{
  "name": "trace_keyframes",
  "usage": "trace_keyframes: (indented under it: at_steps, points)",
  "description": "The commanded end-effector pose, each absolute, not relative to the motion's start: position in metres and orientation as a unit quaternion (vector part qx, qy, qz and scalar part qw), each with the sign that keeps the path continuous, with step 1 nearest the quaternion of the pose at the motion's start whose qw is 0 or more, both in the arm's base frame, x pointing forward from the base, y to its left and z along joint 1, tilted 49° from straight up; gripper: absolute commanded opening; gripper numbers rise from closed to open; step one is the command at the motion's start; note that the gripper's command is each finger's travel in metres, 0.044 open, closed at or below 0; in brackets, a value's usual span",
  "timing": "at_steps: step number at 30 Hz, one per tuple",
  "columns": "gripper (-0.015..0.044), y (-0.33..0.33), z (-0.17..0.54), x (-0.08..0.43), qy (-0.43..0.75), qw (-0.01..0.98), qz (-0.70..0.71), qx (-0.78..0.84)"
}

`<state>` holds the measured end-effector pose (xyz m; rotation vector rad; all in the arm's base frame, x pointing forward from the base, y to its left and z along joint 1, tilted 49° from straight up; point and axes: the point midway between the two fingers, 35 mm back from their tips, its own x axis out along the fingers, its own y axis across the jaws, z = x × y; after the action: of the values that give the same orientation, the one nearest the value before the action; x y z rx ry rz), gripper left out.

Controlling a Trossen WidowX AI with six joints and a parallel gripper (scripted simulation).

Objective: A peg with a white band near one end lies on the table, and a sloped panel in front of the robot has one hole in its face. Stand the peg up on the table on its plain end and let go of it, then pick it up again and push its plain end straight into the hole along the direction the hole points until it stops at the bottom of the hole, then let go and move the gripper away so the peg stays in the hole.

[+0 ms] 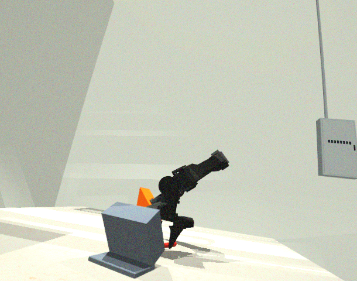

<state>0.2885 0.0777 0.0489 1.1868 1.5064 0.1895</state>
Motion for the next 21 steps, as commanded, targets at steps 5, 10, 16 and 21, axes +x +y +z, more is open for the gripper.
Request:
trace_keyframes:
  at_steps: [5,10,16,21]
  points:
    - [0.011,0.0794,0.0469,0.2857,0.645,0.565,0.079,0.508]
    - [0.011,0.0794,0.0469,0.2857,0.645,0.565,0.079,0.508]
    - [0.0097,0.0794,0.0469,0.2857,0.645,0.565,0.079,0.508]
    - [0.0063,0.0794,0.0469,0.2857,0.645,0.565,0.079,0.508]
